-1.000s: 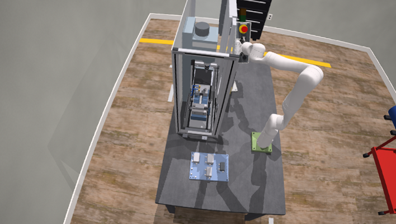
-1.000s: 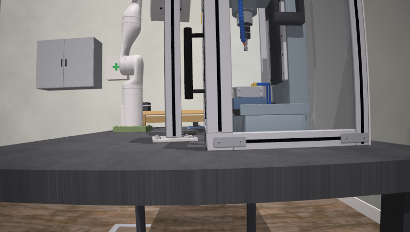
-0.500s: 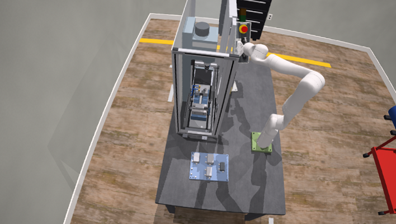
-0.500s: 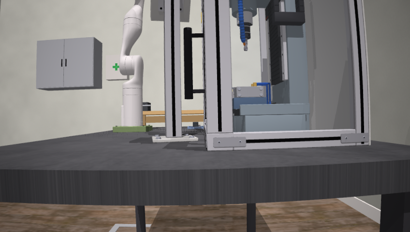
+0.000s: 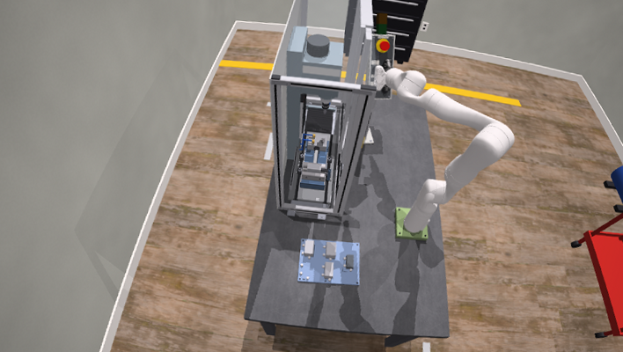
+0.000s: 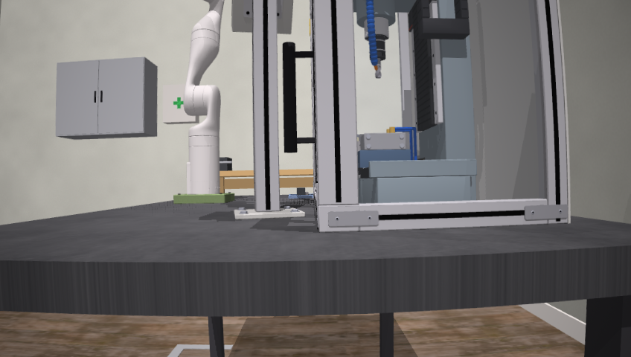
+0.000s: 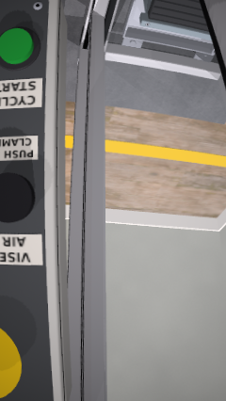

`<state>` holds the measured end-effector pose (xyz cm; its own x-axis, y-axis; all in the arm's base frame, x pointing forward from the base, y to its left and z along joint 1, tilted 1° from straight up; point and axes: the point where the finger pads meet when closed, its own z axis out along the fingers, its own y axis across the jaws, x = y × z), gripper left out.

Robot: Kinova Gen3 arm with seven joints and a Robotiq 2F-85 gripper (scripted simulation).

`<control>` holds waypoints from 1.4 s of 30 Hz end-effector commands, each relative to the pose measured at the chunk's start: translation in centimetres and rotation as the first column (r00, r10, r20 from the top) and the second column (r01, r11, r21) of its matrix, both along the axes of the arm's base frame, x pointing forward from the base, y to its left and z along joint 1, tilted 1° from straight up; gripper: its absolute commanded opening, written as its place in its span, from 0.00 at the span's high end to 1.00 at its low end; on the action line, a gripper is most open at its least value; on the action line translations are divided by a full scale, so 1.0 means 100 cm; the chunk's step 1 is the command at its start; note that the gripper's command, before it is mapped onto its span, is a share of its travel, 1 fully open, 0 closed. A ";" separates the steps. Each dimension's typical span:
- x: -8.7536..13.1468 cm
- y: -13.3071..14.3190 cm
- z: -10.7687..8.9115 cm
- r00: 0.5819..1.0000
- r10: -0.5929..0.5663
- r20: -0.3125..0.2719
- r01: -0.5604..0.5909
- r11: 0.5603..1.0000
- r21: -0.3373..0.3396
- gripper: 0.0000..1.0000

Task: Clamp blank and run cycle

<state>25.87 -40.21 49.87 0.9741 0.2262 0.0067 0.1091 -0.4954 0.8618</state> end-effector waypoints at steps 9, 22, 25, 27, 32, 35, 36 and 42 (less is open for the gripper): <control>-0.005 0.023 0.015 1.000 0.001 0.001 -0.001 1.000 -0.001 0.90; -0.005 0.023 0.015 1.000 0.001 0.001 -0.001 1.000 -0.001 0.90; -0.005 0.023 0.015 1.000 0.001 0.001 -0.001 1.000 -0.001 0.90; -0.005 0.023 0.015 1.000 0.001 0.001 -0.001 1.000 -0.001 0.90; -0.005 0.023 0.015 1.000 0.001 0.001 -0.001 1.000 -0.001 0.90; -0.005 0.023 0.015 1.000 0.001 0.001 -0.001 1.000 -0.001 0.90; -0.005 0.023 0.015 1.000 0.001 0.001 -0.001 1.000 -0.001 0.90; -0.005 0.023 0.015 1.000 0.001 0.001 -0.001 1.000 -0.001 0.90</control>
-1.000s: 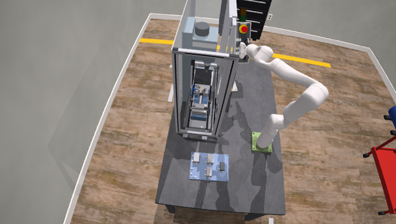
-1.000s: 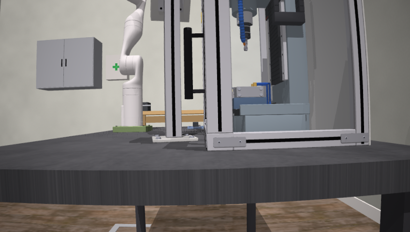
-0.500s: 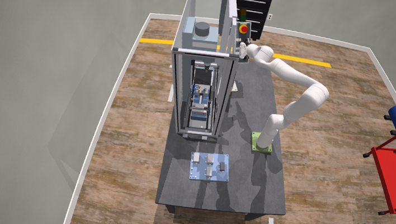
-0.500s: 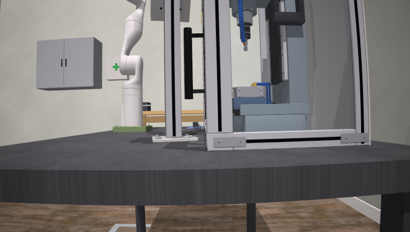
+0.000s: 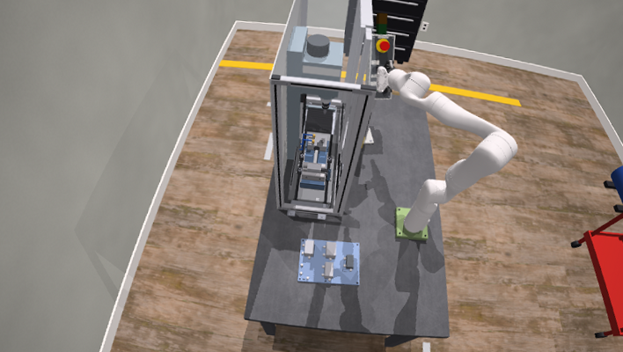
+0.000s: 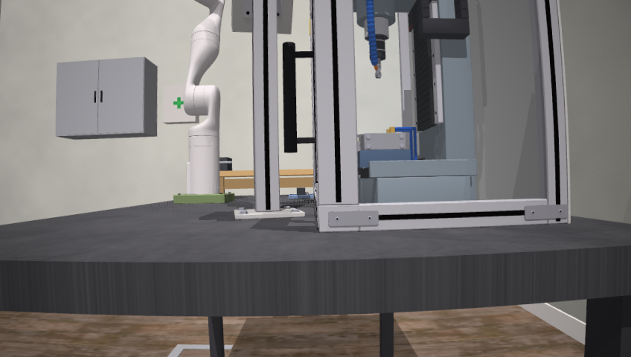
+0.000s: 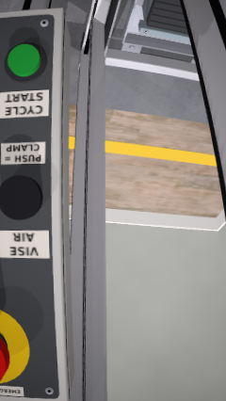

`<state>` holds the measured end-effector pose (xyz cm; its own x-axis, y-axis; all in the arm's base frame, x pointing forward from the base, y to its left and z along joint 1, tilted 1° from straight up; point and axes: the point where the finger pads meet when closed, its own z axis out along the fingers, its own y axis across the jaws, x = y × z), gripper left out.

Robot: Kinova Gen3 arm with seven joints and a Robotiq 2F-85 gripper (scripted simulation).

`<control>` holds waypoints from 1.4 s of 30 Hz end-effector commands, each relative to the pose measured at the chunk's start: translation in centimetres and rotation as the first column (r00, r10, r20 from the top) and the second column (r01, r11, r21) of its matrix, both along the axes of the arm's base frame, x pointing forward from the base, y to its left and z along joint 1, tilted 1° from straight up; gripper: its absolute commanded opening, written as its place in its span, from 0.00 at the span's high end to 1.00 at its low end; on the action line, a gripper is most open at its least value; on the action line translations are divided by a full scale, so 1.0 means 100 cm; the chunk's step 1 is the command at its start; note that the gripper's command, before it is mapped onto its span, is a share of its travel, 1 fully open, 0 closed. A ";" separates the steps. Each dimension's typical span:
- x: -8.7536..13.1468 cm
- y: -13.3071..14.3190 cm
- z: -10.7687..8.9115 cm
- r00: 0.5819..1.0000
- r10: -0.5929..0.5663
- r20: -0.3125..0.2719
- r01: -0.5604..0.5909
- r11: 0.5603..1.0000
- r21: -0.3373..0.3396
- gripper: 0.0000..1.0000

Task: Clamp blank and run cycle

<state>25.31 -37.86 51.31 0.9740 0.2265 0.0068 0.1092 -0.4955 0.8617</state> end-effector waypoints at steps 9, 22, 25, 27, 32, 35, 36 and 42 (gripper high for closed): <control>0.000 0.000 0.001 1.000 0.000 0.001 0.000 1.000 -0.001 0.90; -0.017 0.026 -0.038 0.999 0.007 -0.051 0.004 0.975 0.221 0.90; -0.017 0.026 -0.038 0.999 0.007 -0.051 0.004 0.975 0.221 0.90; -0.017 0.026 -0.038 0.999 0.007 -0.051 0.004 0.975 0.221 0.90; -0.023 0.037 -0.054 0.997 0.014 -0.071 0.009 0.952 0.307 0.90; -0.033 0.053 -0.077 0.995 0.026 -0.099 0.019 0.902 0.431 0.90; -0.033 0.053 -0.077 0.995 0.026 -0.099 0.019 0.902 0.431 0.90; -0.033 0.053 -0.077 0.995 0.026 -0.099 0.019 0.902 0.431 0.90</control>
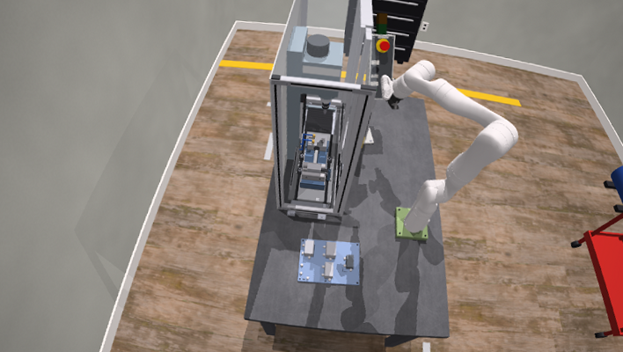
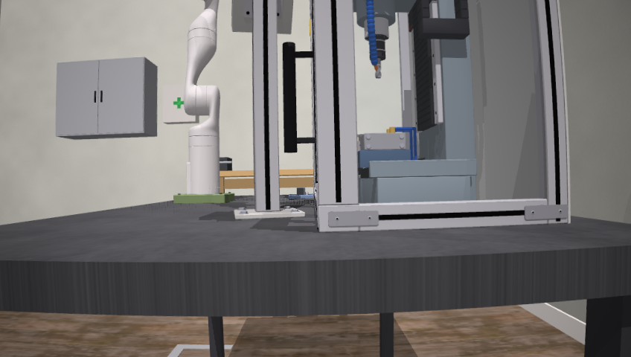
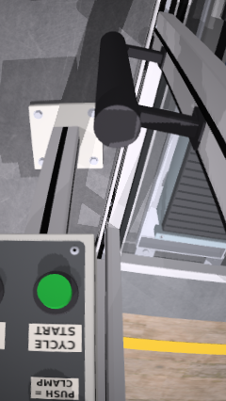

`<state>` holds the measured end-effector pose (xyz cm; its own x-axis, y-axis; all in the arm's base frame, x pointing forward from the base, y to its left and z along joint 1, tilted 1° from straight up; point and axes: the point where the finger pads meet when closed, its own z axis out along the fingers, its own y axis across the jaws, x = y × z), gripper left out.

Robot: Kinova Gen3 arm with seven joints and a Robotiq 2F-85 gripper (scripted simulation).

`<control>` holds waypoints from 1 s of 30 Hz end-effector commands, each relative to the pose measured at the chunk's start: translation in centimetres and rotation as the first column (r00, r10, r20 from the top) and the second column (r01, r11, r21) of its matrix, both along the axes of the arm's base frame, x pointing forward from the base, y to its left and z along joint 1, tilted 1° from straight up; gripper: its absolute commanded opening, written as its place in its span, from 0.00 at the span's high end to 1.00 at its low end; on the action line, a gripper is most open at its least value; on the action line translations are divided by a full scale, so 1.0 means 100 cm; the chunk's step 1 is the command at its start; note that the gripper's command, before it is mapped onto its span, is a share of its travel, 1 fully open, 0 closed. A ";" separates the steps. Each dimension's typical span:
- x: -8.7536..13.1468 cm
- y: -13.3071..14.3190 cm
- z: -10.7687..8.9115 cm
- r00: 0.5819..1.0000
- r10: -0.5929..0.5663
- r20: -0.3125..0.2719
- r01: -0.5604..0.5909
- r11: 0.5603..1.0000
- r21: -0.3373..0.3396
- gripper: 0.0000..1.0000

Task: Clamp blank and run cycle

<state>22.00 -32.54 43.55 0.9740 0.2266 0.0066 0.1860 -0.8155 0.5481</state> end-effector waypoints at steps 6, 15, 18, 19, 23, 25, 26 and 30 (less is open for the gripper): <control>-0.003 0.005 -0.007 1.000 0.001 -0.010 0.000 0.999 0.045 0.90; -0.016 0.025 -0.037 0.999 0.007 -0.051 0.004 0.975 0.222 0.90; -0.016 0.025 -0.037 0.999 0.007 -0.051 0.004 0.975 0.222 0.90; -0.016 0.025 -0.037 0.999 0.007 -0.051 0.004 0.975 0.222 0.90; -0.016 0.025 -0.037 0.998 0.010 -0.061 0.006 0.964 0.265 0.90; -0.016 0.025 -0.037 0.997 0.017 -0.080 0.012 0.937 0.350 0.90; -0.016 0.025 -0.037 0.996 0.021 -0.090 0.016 0.920 0.392 0.90; -0.016 0.025 -0.037 0.995 0.026 -0.099 0.020 0.901 0.432 0.90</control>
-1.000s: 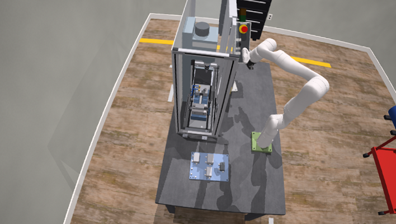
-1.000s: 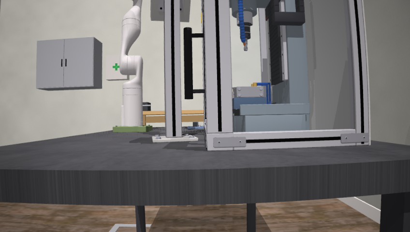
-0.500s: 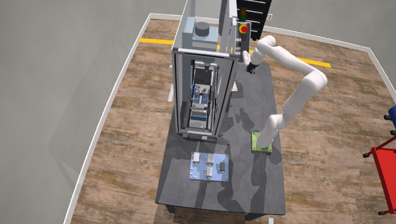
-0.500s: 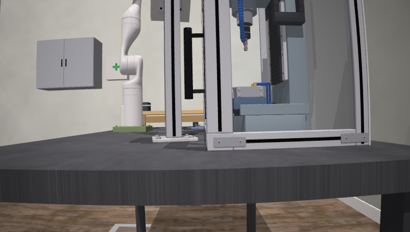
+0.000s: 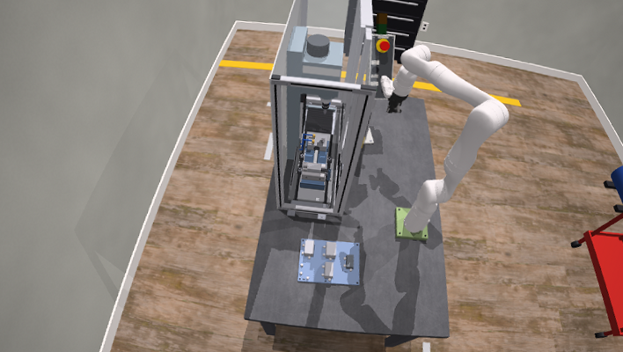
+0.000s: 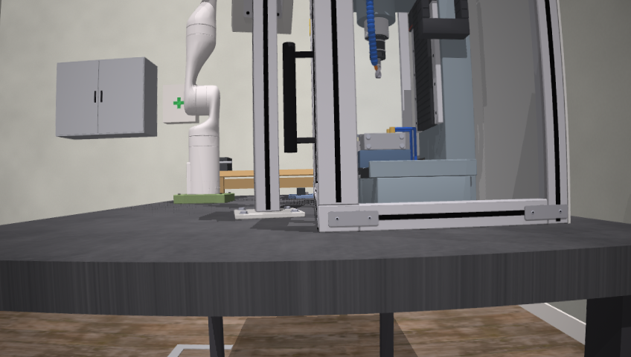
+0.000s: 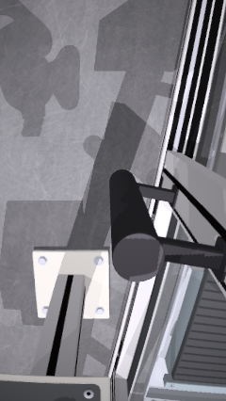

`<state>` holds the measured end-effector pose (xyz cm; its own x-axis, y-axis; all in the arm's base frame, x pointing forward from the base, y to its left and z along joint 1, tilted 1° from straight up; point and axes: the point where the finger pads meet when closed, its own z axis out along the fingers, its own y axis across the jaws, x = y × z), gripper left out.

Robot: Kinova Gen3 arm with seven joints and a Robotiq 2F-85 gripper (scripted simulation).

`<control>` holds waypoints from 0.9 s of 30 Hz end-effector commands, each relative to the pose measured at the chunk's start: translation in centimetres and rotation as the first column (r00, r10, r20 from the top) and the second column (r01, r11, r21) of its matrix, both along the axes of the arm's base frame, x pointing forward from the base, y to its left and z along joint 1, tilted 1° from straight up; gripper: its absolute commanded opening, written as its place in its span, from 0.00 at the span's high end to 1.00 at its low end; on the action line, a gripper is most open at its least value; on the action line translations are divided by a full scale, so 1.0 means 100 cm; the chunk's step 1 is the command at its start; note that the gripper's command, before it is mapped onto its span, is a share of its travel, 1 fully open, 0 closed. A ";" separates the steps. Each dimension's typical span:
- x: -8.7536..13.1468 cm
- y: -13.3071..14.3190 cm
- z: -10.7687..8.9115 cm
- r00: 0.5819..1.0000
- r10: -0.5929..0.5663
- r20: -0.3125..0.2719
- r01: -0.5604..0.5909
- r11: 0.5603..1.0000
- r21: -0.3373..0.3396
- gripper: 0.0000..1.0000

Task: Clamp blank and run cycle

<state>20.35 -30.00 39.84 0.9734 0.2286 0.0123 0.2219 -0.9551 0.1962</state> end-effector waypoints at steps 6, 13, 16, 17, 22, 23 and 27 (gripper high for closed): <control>0.000 0.000 0.000 1.000 -0.001 -0.022 0.002 0.997 0.074 0.90; 0.000 0.000 0.000 0.999 0.004 -0.045 0.004 0.985 0.172 0.90; 0.000 0.000 0.000 0.999 0.005 -0.051 0.005 0.980 0.197 0.90; 0.000 0.000 0.000 0.999 0.005 -0.051 0.005 0.980 0.197 0.90; 0.000 0.000 0.000 0.999 0.005 -0.051 0.005 0.980 0.197 0.90; 0.000 0.000 0.000 0.999 0.005 -0.051 0.005 0.980 0.197 0.90; 0.000 0.000 0.000 0.997 0.051 -0.051 -0.040 0.980 0.196 0.90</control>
